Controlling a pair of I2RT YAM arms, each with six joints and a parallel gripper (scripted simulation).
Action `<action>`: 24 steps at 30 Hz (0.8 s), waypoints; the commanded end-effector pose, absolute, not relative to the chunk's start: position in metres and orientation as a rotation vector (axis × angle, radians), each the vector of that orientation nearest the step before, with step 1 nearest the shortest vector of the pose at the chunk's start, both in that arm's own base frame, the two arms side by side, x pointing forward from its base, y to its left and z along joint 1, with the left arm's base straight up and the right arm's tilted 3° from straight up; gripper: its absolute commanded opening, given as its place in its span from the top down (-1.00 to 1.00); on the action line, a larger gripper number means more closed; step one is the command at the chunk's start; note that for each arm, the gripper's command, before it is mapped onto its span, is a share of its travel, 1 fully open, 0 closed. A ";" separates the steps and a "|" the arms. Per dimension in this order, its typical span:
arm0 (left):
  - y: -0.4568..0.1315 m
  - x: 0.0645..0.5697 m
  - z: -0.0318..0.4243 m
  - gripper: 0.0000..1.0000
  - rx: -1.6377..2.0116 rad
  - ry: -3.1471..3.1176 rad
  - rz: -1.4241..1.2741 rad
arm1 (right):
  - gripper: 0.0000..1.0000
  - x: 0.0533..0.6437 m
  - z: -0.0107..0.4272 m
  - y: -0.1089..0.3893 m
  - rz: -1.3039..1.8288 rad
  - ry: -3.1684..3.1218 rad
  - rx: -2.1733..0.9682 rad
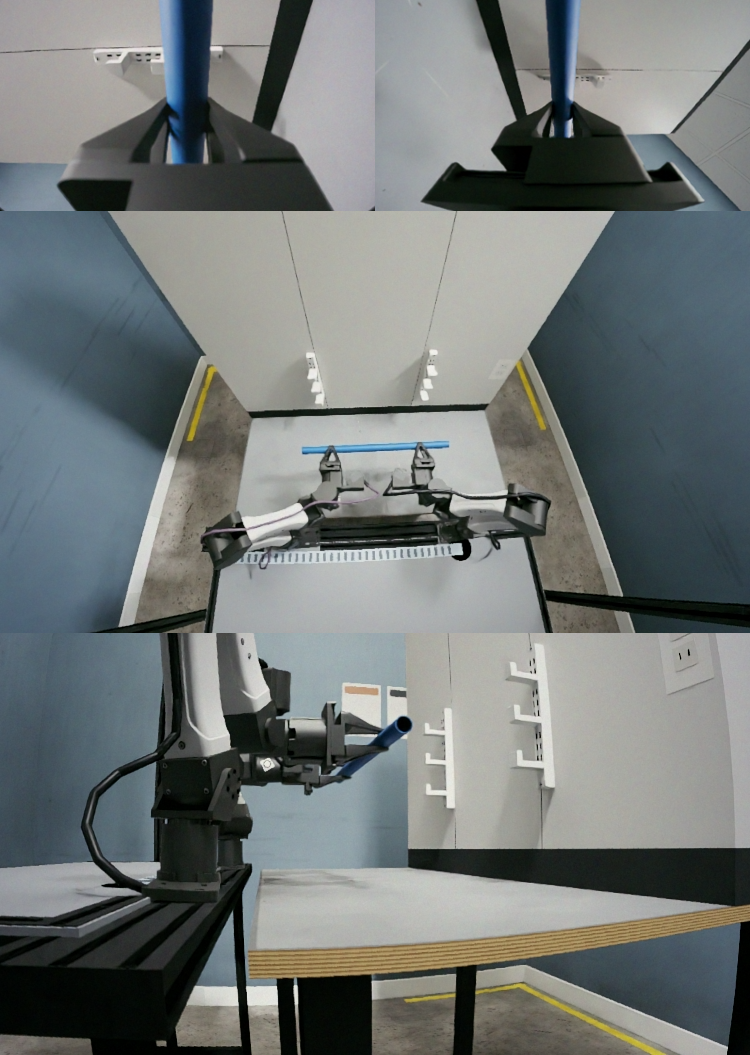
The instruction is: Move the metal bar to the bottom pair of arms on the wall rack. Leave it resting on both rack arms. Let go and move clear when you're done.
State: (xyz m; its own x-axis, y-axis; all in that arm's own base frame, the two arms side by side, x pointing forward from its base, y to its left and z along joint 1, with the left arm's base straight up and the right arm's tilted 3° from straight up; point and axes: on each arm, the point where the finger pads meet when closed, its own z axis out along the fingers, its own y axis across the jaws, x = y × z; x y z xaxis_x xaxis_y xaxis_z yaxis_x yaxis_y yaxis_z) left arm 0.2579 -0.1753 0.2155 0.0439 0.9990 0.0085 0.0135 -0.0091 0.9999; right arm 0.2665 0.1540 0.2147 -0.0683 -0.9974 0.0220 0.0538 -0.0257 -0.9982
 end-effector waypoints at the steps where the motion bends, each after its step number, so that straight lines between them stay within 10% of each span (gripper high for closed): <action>1: -0.175 0.267 0.225 1.00 1.209 1.183 1.178 | 1.00 0.276 0.223 0.154 -1.304 1.220 -1.126; 24: -0.176 0.302 0.233 1.00 1.209 1.183 1.178 | 1.00 0.311 0.230 0.151 -1.304 1.220 -1.126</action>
